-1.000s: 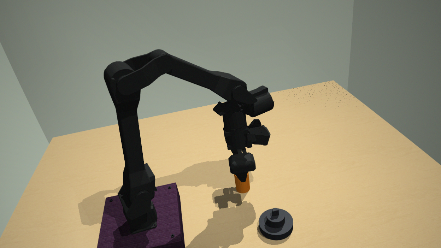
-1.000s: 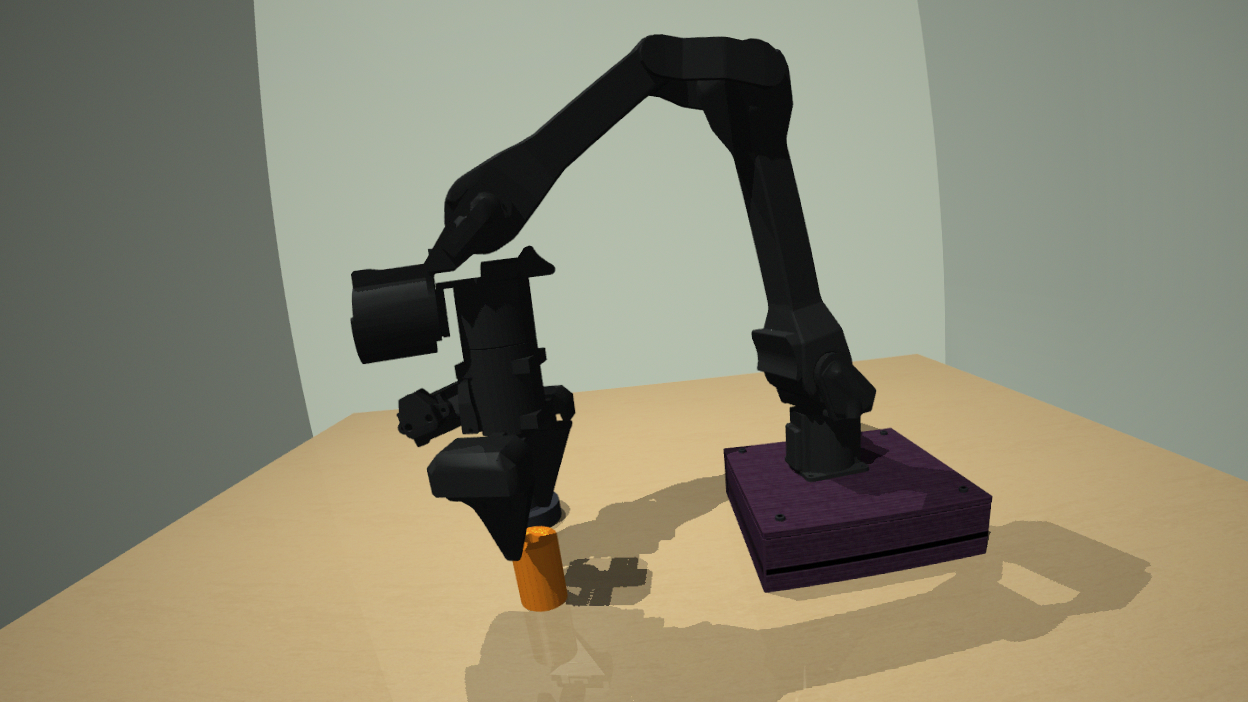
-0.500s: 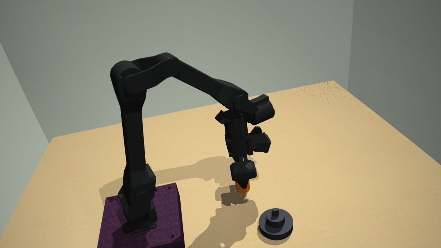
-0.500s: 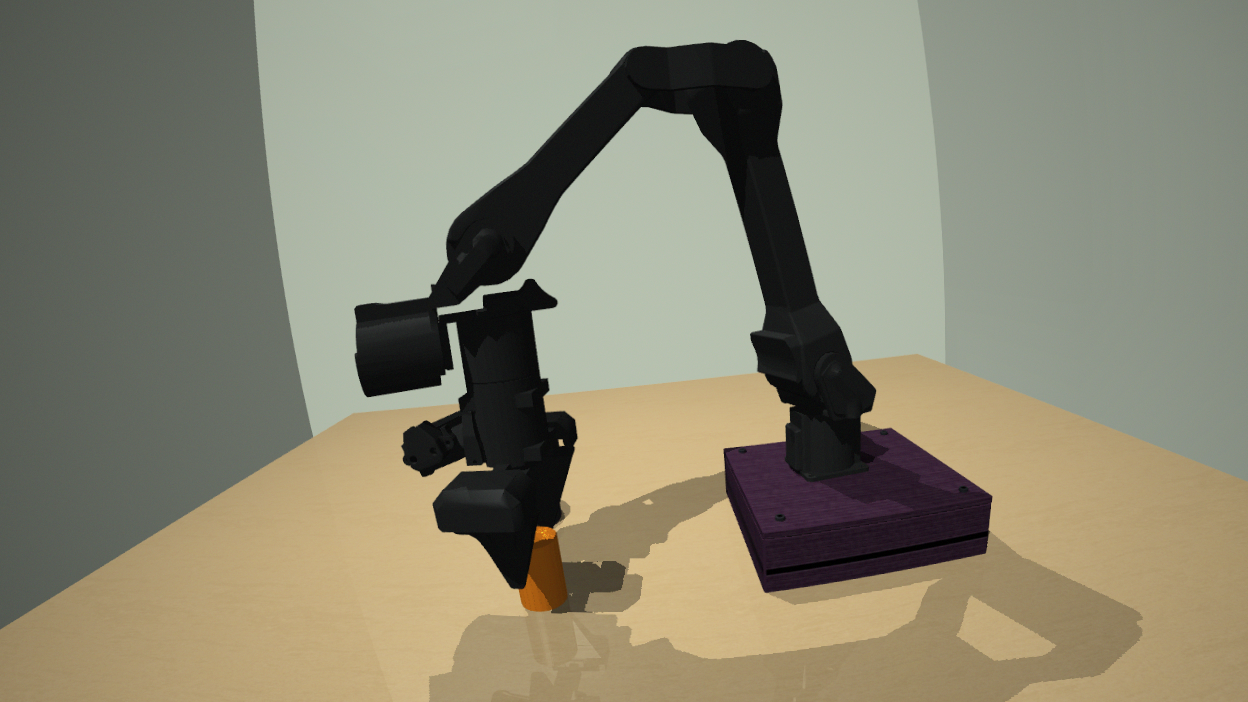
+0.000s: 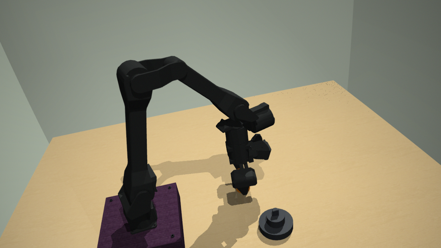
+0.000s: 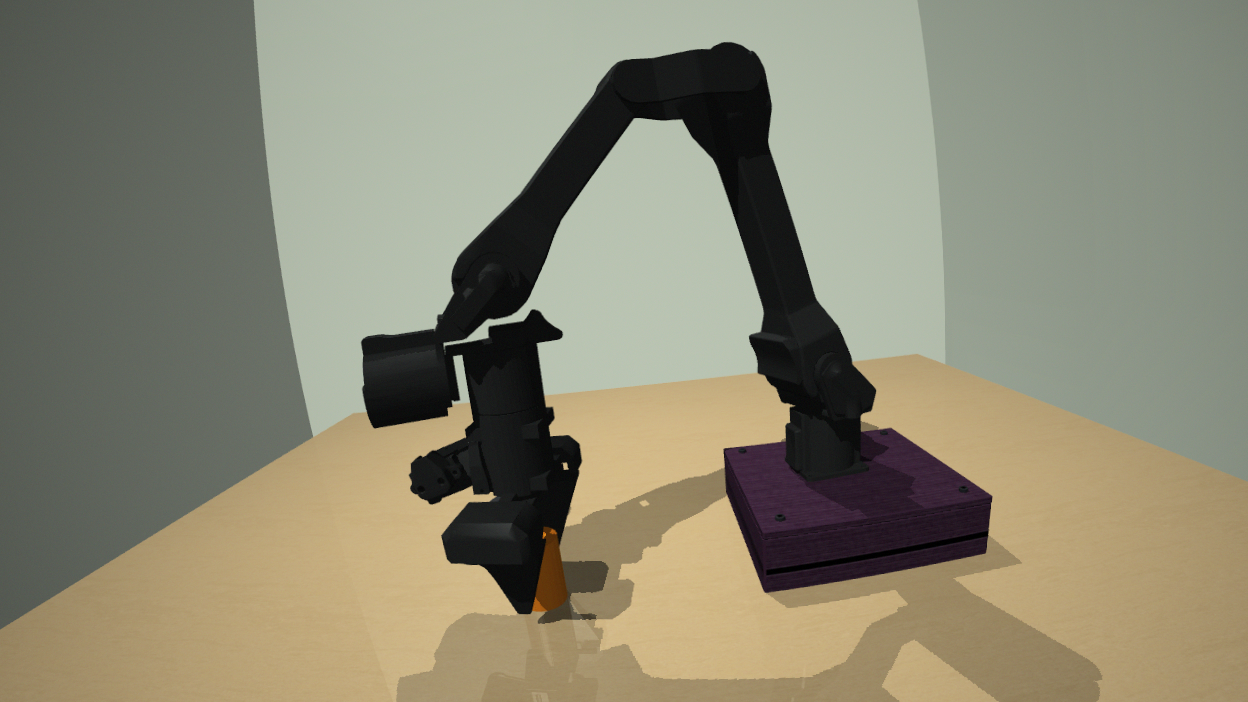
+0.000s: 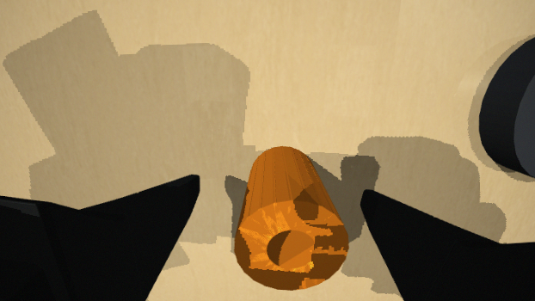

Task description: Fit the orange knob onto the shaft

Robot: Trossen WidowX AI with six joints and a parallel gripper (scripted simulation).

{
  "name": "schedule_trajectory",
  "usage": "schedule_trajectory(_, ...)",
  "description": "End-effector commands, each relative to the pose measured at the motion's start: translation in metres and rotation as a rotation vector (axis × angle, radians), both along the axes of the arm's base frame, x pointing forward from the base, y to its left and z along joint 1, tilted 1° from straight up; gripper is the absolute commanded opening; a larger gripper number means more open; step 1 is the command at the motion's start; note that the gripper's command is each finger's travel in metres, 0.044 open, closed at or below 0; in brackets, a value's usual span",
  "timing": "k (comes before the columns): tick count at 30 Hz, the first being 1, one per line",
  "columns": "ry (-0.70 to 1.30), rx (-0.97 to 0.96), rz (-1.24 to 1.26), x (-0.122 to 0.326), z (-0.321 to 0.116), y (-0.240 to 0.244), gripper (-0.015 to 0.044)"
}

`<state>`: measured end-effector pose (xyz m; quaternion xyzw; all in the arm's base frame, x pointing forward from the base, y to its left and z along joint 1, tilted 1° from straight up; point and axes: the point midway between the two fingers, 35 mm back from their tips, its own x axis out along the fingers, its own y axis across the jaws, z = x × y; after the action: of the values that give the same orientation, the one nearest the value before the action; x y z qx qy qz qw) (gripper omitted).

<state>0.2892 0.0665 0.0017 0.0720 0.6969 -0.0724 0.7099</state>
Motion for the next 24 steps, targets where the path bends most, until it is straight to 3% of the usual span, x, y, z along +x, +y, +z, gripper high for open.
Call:
schedule_trajectory(1,0.001,-0.006,0.006,-0.0009,-0.0064,-0.0012,0.044)
schedule_trajectory(5,0.001,-0.006,0.006,-0.0013,-0.0102,-0.0014,0.044)
schedule_trajectory(15,0.001,-0.006,0.006,-0.0013,-0.0102,-0.0014,0.0177)
schedule_trajectory(20,0.001,-0.006,0.006,-0.0013,-0.0102,-0.0014,0.0144)
schedule_trajectory(24,0.001,-0.006,0.006,0.0009,-0.0015,-0.0007,0.0039)
